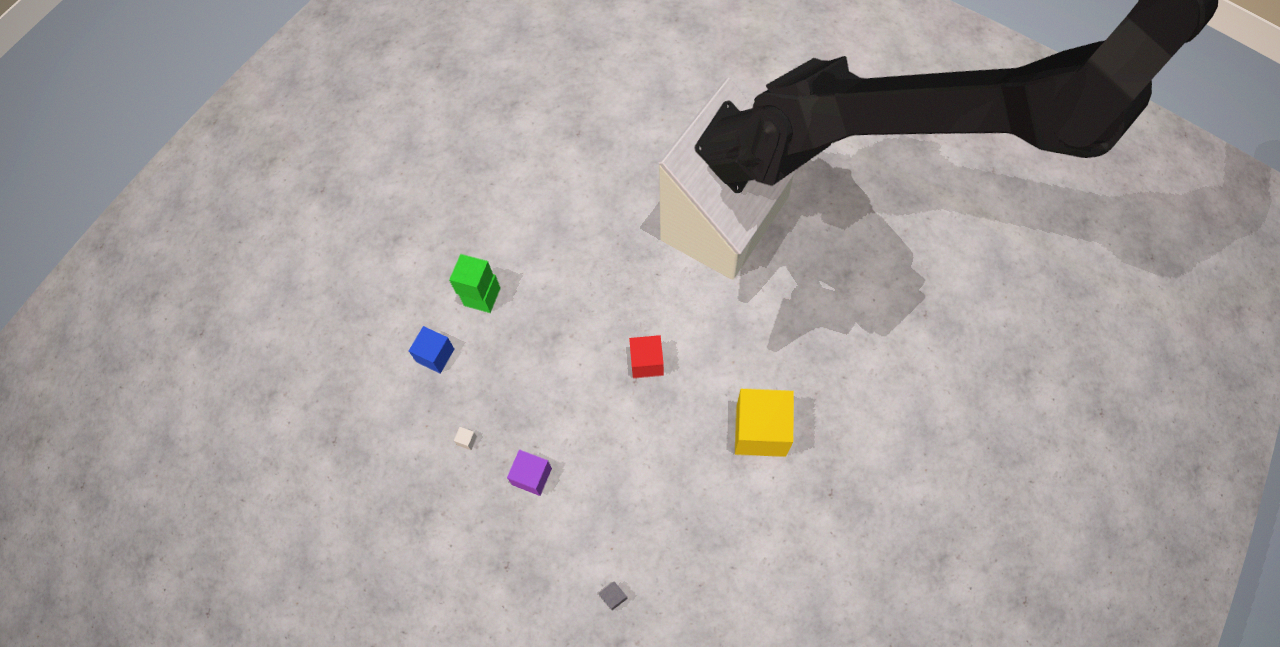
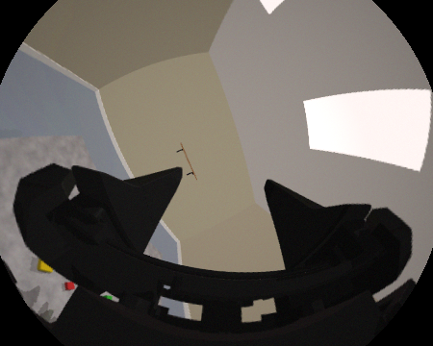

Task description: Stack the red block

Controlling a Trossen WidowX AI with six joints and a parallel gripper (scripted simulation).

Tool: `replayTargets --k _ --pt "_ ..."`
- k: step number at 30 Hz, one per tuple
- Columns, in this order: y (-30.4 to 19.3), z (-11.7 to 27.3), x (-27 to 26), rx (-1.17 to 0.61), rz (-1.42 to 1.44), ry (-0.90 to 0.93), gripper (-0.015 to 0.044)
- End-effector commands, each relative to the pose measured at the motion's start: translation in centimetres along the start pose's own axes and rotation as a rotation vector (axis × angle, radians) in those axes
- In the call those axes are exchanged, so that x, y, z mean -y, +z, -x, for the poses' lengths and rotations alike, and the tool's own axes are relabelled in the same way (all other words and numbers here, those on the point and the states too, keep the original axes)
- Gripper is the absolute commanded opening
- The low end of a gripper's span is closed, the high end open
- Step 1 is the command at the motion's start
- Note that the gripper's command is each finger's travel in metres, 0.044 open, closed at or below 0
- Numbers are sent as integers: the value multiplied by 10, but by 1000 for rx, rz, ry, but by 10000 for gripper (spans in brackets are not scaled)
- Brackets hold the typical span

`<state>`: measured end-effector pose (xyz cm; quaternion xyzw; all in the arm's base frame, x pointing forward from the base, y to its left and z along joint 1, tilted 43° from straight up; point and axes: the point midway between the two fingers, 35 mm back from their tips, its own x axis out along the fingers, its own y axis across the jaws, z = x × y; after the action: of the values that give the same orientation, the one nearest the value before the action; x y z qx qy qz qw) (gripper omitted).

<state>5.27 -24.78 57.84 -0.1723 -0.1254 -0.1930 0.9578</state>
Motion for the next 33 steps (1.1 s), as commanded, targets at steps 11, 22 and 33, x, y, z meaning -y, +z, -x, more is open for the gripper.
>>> replayTargets --k 11,22,33 --pt "-39 -34 20 70 -136 21 440" --pt "-154 -95 21 -24 -350 8 440" --pt "-287 -136 -55 -310 -470 90 440"
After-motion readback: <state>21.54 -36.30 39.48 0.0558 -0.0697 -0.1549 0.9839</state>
